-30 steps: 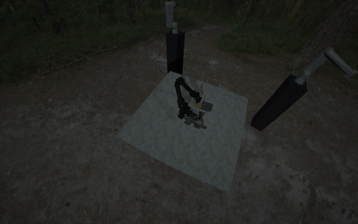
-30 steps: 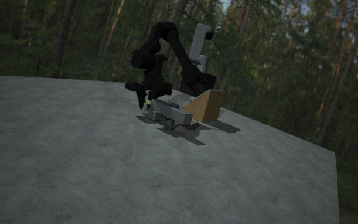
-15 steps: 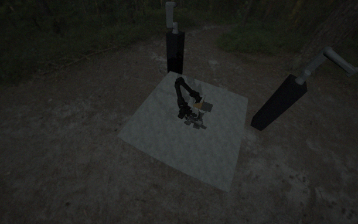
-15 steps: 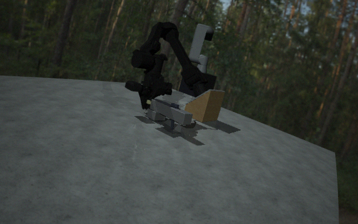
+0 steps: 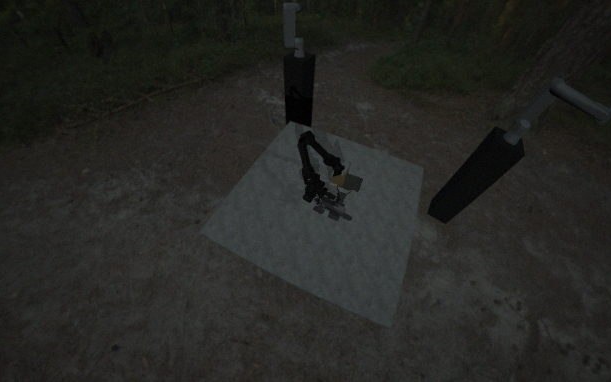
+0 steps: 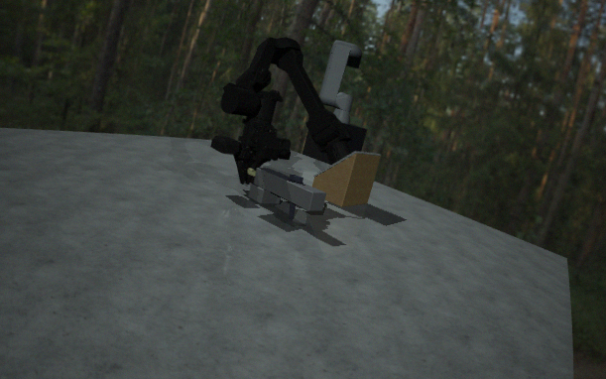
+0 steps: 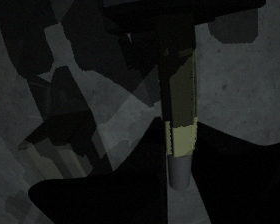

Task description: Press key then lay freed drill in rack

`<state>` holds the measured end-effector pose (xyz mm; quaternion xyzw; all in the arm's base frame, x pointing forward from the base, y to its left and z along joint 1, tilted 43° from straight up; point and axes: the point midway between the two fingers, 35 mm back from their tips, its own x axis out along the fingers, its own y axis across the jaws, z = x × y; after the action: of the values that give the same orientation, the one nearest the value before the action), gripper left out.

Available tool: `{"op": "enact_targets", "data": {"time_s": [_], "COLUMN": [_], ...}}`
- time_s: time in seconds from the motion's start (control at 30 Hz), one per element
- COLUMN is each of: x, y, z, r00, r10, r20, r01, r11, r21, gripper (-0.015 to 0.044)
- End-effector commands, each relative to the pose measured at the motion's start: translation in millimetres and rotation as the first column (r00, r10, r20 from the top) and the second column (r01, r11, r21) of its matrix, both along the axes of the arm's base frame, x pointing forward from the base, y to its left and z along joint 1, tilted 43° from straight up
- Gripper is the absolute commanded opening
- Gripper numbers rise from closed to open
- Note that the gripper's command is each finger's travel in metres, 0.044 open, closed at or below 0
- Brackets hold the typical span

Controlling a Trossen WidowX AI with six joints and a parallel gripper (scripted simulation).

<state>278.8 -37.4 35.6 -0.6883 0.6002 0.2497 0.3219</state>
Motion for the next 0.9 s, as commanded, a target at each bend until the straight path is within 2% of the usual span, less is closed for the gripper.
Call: {"op": "enact_targets", "data": {"time_s": [0.0, 0.87], "x": [0, -2], "y": [-3, -33], "z": [4, 29], "r00": [1.000, 1.000], "r10": [0.002, 0.002], "r20": [0.000, 0.001], "r01": [-0.002, -0.002], "r11": [1.000, 1.000], "r21": [0.002, 0.000], "gripper": [0.0000, 0.0000]}}
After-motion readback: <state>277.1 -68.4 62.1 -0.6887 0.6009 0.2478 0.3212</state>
